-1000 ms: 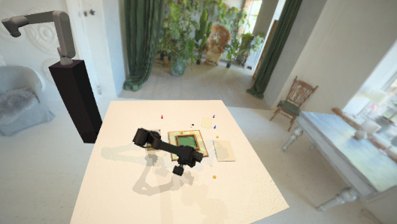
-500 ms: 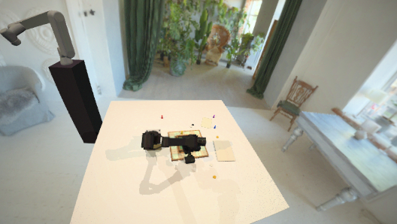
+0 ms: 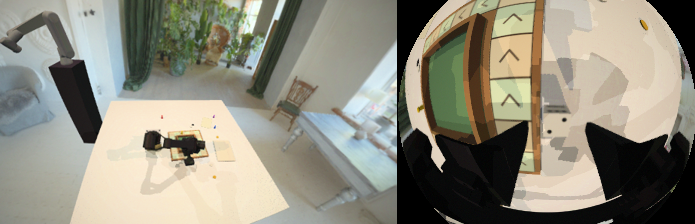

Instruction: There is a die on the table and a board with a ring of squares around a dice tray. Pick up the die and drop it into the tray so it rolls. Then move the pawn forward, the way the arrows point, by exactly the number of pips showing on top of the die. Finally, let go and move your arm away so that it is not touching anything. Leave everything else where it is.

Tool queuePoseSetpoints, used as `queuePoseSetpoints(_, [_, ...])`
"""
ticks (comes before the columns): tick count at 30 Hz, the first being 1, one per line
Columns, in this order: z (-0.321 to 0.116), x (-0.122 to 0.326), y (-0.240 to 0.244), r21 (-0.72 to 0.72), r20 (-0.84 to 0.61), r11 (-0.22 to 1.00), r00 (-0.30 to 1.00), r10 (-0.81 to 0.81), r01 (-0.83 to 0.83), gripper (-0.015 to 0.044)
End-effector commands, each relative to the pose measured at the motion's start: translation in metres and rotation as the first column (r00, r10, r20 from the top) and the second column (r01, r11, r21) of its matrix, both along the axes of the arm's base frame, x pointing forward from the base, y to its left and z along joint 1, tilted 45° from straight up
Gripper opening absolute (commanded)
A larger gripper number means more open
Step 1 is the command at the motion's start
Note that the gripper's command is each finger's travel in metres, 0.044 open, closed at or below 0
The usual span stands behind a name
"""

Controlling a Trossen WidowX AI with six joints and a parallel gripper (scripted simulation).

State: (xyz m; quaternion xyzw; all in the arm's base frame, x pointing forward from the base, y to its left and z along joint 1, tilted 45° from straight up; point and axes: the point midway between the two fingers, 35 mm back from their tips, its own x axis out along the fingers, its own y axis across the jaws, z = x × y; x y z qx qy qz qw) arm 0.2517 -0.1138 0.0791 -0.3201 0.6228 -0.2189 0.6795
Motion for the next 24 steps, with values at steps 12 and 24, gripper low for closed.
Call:
queuePoseSetpoints(12, [-0.0125, 0.0017, -0.0107, 0.003, -0.003, 1.000, 1.000, 0.004, -0.004, 0.0196])
queuePoseSetpoints(24, [-0.0125, 0.0017, -0.0107, 0.003, -0.003, 1.000, 1.000, 0.004, -0.004, 0.0057])
